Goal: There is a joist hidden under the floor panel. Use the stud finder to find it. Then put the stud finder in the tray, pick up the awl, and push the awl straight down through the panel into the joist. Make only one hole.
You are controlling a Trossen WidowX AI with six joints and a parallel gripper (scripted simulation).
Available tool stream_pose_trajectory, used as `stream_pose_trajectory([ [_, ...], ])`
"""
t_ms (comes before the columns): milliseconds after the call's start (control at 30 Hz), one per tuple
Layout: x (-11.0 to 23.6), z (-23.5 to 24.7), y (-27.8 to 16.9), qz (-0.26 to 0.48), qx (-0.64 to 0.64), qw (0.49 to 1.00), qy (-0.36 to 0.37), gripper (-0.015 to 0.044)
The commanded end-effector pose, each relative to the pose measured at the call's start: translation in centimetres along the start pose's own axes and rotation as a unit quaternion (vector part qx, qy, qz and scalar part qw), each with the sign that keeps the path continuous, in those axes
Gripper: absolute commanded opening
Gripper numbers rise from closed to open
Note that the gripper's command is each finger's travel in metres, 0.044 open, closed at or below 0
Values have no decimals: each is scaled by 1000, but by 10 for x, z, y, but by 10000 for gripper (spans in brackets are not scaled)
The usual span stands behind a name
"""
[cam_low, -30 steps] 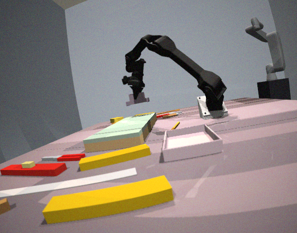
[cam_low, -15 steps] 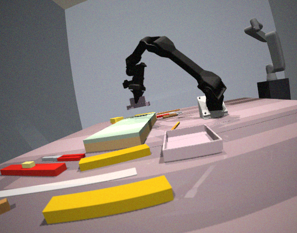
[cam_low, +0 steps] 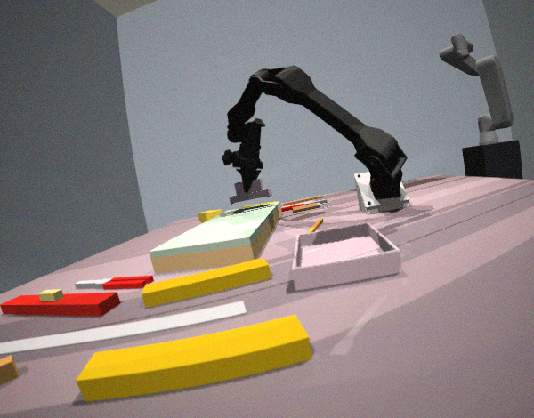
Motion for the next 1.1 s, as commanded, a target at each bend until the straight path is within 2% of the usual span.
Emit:
stream_pose_trajectory([
  [0,2,0,2,-9,0,1000,-3,0],
  [667,-24,3,-6,-10,0,1000,-3,0],
  [1067,-27,42,-2,-10,0,1000,-1,0],
])
Point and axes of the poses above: the point midway between the two fingers, 35 mm back from their tips, its own x axis back along the fingers, its own z axis across the jaws, y = z × x, the point moved 2 cm from there along x, back along the fingers, and after that the axes turned 7 degrees about x, right-handed, at the moved point
